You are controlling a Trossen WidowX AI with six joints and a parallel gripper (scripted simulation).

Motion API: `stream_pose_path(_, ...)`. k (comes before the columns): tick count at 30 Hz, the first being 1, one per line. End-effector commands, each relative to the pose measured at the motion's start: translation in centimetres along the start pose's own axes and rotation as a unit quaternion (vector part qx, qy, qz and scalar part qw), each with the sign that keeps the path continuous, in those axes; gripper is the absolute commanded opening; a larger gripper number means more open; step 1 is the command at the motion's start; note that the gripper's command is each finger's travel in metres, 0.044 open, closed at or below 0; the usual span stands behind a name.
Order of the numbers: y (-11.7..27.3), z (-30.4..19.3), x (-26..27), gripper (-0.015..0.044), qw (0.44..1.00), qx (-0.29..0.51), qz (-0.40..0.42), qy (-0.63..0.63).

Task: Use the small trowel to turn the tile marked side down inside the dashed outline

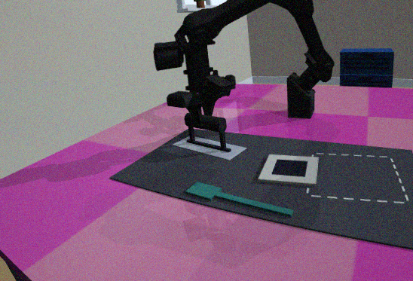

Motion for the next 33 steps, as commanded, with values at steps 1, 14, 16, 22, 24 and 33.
stream_pose_path(1, -0.15, -0.02, 0.05, 0.013, 0.998, -0.002, 0.002, -0.059)
stream_pose_path(14, -0.14, -0.02, 0.05, 0.0261, 0.995, -0.002, 0.002, -0.097)
stream_pose_path(16, -0.14, -0.02, 0.05, 0.027, 0.995, -0.002, 0.002, -0.097)
stream_pose_path(22, -0.14, -0.02, 0.05, 0.027, 0.995, -0.002, 0.002, -0.097)
stream_pose_path(24, -0.14, -0.02, 0.05, 0.027, 0.995, -0.002, 0.002, -0.097)
stream_pose_path(33, -0.14, -0.02, 0.05, 0.027, 0.995, -0.002, 0.002, -0.097)
Point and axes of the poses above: the point midway between the two fingers, 35 mm back from their tips, its own y axis back along the fingers, its own x axis across the jaws, z = x × y, the point moved 4 cm from there along y, back along the fingers, and after that the axes turned 14 degrees about -y, right-handed, at the moved point
